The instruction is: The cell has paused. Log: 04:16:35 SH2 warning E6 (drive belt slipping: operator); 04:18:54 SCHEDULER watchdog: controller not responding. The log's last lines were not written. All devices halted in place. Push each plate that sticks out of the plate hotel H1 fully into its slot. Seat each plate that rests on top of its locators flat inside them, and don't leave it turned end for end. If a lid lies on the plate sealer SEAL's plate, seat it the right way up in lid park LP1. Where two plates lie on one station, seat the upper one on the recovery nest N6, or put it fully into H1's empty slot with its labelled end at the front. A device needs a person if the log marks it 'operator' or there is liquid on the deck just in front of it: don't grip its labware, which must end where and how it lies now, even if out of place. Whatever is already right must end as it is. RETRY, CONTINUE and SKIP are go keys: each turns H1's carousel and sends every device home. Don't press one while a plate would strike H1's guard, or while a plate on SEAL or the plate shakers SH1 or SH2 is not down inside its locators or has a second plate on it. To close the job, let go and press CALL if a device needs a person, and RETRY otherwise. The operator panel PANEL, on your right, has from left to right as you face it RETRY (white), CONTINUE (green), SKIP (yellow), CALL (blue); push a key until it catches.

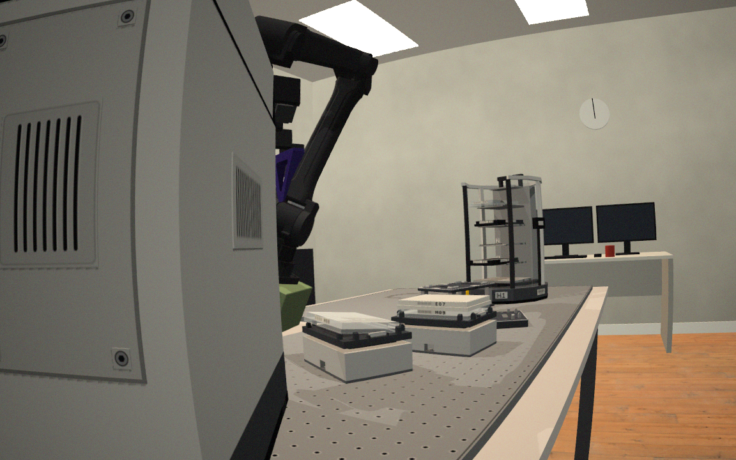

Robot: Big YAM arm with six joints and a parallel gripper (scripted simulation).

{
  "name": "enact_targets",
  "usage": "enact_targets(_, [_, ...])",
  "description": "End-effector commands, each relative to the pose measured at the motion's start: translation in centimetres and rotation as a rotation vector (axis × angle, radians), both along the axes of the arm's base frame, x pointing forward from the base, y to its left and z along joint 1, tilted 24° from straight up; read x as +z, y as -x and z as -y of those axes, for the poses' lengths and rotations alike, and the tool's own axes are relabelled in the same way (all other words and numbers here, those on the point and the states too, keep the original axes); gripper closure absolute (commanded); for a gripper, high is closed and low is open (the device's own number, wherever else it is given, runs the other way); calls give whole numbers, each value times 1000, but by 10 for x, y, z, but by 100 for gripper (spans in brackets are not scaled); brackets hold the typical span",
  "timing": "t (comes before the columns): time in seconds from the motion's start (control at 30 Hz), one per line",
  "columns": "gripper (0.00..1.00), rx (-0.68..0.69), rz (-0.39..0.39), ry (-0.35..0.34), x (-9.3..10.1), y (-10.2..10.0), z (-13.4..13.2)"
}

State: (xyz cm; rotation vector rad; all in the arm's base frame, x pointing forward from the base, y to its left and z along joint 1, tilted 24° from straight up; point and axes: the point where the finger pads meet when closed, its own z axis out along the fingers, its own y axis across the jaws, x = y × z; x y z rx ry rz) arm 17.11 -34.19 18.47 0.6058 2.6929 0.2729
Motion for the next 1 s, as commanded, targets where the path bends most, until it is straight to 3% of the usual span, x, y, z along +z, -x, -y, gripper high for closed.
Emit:
enact_targets(0.0, [0,124,35,123,22,-5,22])
enact_targets(0.97, [0,658,78,354,22,-5,22])
